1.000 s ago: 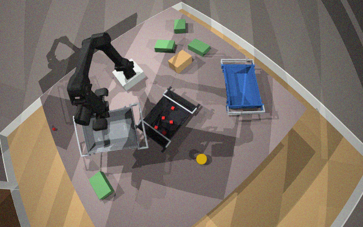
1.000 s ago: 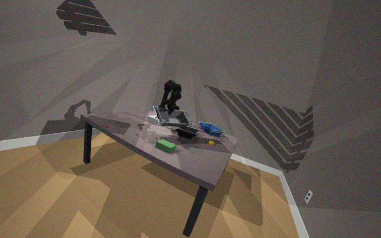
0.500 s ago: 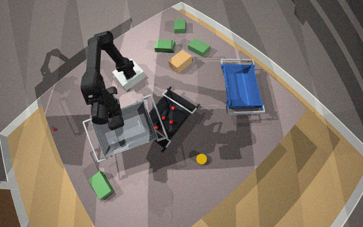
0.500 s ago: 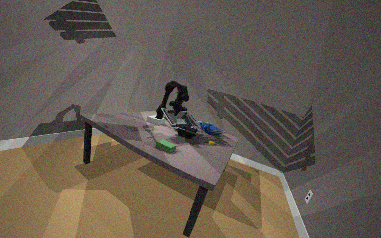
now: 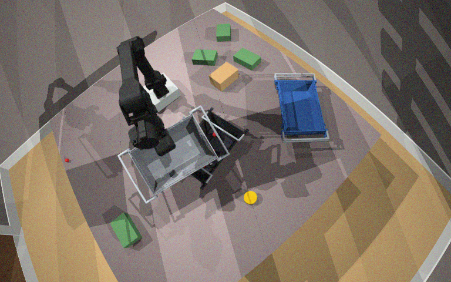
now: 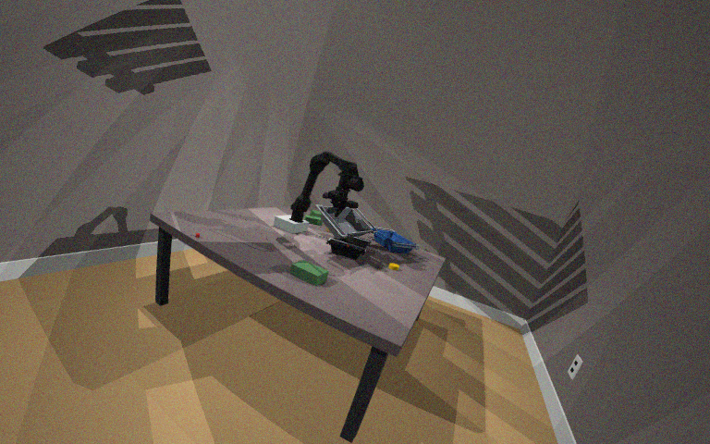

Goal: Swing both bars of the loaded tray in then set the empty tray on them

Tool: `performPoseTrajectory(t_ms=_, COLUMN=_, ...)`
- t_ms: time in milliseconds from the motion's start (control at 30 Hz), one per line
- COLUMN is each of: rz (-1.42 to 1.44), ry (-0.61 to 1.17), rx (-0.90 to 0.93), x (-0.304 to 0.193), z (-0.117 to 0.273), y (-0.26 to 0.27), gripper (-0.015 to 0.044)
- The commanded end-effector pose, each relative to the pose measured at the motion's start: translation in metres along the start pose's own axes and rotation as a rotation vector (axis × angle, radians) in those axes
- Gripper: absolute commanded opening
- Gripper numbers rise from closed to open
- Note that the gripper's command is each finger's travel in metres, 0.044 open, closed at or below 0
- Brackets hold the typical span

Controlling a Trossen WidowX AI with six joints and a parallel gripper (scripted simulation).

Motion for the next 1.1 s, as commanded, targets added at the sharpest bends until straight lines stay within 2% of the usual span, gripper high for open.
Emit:
performPoseTrajectory(t_ms=0, rz=0.055, ry=0.001, rx=0.016, x=-0.015, z=0.003, y=0.001, gripper=0.0000)
performPoseTrajectory(t_ms=800, rz=0.367, ry=0.007, rx=0.017, x=-0.107, z=0.004, y=-0.011, gripper=0.0000)
performPoseTrajectory(t_ms=1067, rz=0.376, ry=0.008, rx=0.017, x=-0.109, z=0.004, y=-0.011, gripper=0.0000)
Point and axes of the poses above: the point midway between the two fingers, 35 mm back from their tips, its own z axis back along the fingers, its own y axis across the jaws, x = y × z, the point moved 2 cm from there along z, back along the fingers, and after that the axes turned 9 degrees about -z, right-handed, at the moved point
